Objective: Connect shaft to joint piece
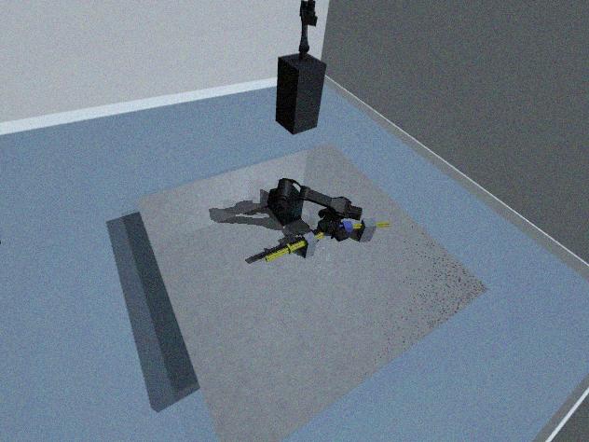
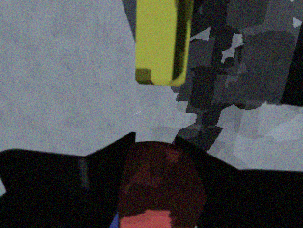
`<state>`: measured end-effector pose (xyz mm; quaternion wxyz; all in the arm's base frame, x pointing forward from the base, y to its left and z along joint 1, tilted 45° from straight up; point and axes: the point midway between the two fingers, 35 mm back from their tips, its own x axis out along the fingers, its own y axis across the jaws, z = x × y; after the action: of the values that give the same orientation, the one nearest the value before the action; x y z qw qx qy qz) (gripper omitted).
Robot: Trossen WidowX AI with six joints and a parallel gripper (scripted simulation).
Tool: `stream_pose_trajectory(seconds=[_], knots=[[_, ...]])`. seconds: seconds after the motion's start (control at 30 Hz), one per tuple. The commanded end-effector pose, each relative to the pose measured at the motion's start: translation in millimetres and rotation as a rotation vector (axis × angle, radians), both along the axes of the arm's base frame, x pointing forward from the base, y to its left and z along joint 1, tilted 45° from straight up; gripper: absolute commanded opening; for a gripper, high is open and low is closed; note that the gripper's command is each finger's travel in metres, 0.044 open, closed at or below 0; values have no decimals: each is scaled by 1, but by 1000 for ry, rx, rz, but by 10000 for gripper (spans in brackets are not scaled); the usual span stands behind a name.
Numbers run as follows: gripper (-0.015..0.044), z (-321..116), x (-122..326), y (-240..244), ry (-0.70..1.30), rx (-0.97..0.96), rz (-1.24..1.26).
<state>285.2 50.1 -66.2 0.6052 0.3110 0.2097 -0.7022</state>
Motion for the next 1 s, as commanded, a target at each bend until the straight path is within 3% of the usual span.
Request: stream_pose_trajectory(seconds=[0.0, 0.53, 0.6, 0.77, 0.97], knots=[[182, 0, 0, 0, 2, -2, 3], [182, 0, 0, 0, 2, -2, 3], [147, 0, 0, 0, 0, 0, 0], [147, 0, 0, 0, 0, 0, 0], [0, 0, 0, 0, 0, 0, 0]])
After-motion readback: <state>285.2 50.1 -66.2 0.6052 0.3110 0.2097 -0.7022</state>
